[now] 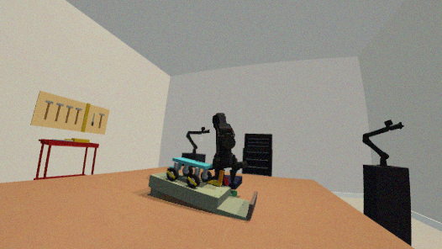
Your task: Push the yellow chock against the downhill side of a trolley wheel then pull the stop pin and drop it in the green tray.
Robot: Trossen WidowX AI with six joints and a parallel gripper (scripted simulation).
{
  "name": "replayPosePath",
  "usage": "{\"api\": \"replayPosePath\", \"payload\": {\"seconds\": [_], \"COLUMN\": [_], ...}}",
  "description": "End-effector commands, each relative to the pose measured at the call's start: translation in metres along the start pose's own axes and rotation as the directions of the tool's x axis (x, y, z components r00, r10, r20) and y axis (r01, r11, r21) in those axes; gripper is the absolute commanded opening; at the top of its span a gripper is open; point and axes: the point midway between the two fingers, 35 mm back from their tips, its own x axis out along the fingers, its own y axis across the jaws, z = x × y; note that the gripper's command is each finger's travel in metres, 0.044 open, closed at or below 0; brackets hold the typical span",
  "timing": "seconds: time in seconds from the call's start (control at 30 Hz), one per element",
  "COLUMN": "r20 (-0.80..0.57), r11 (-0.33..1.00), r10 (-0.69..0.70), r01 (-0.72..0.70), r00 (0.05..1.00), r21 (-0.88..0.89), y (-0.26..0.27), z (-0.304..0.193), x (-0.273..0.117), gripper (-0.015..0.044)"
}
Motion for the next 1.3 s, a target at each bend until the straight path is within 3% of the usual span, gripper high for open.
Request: {"api": "replayPosePath", "payload": {"seconds": [0.0, 1.27], "r20": [0.003, 0.002], "r11": [1.000, 1.000], "r10": [-0.005, -0.002], "r01": [0.005, 0.002], "r00": [1.000, 1.000], "r21": [-0.003, -0.003], "y": [0.002, 0.026], "z": [0.001, -0.002], "x": [0.001, 0.007], "gripper": [0.0190, 0.0190]}}
